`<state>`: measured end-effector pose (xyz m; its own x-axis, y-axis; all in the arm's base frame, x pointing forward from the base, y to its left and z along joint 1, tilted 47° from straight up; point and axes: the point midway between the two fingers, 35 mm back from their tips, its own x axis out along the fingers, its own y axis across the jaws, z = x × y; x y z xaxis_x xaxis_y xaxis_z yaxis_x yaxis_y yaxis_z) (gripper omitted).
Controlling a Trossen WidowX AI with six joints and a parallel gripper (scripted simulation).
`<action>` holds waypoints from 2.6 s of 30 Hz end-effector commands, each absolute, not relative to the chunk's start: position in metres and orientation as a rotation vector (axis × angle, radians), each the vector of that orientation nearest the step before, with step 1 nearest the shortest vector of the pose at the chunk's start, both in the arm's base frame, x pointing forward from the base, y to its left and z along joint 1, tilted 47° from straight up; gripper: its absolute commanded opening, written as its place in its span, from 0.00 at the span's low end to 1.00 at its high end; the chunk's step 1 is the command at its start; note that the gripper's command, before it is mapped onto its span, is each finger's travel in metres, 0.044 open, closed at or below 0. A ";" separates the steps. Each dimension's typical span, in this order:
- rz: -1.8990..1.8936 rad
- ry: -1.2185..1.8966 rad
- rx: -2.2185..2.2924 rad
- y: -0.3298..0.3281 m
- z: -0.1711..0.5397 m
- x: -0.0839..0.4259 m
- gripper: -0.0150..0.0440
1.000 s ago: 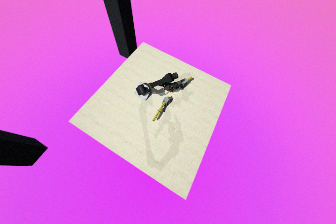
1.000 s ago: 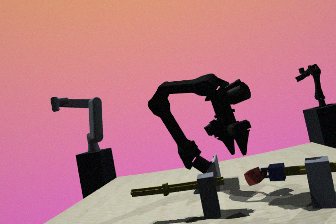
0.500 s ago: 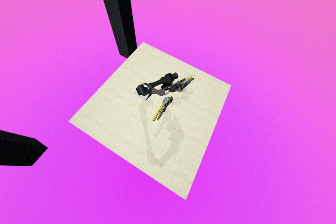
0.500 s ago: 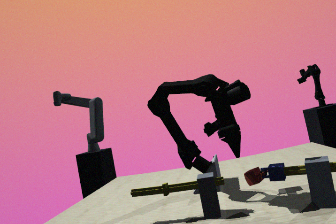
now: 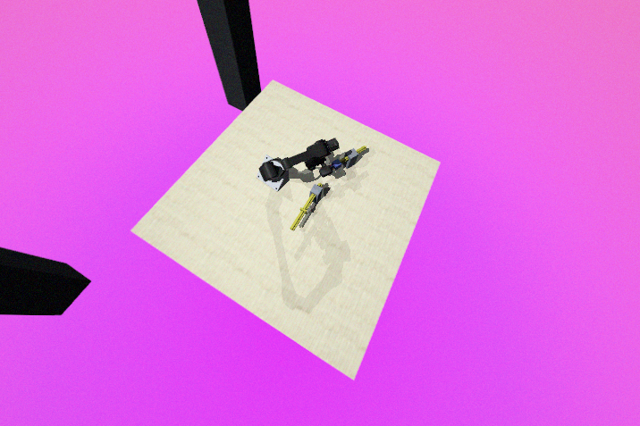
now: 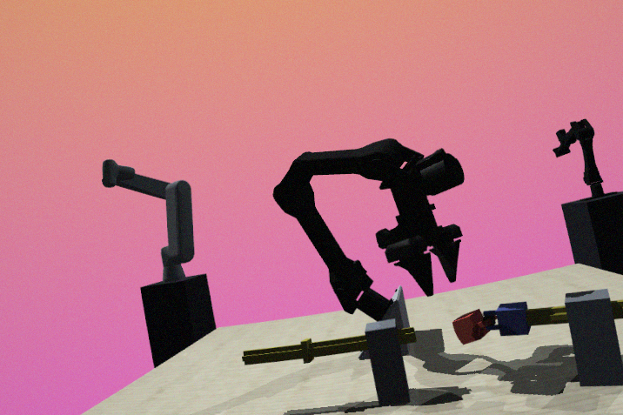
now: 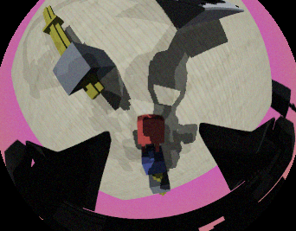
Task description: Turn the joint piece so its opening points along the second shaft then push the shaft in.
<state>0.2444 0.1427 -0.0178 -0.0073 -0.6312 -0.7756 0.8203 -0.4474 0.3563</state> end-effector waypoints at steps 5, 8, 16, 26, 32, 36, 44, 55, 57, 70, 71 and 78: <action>-1.699 0.188 1.194 0.142 -0.018 0.245 1.00; -1.698 0.189 1.195 0.135 -0.026 0.245 1.00; -1.697 0.187 1.196 0.109 -0.052 0.243 1.00; -1.696 0.184 1.196 0.084 -0.073 0.238 1.00; -1.696 0.184 1.197 0.093 -0.083 0.248 1.00; -1.695 0.184 1.198 0.099 -0.091 0.256 1.00; -1.695 0.184 1.199 0.094 -0.098 0.257 1.00; -1.695 0.183 1.198 0.083 -0.112 0.257 1.00; -1.695 0.182 1.198 0.081 -0.114 0.257 1.00; -1.695 0.182 1.198 0.080 -0.115 0.256 0.56; -1.695 0.182 1.198 0.080 -0.115 0.256 0.56; -1.695 0.182 1.198 0.080 -0.115 0.256 0.56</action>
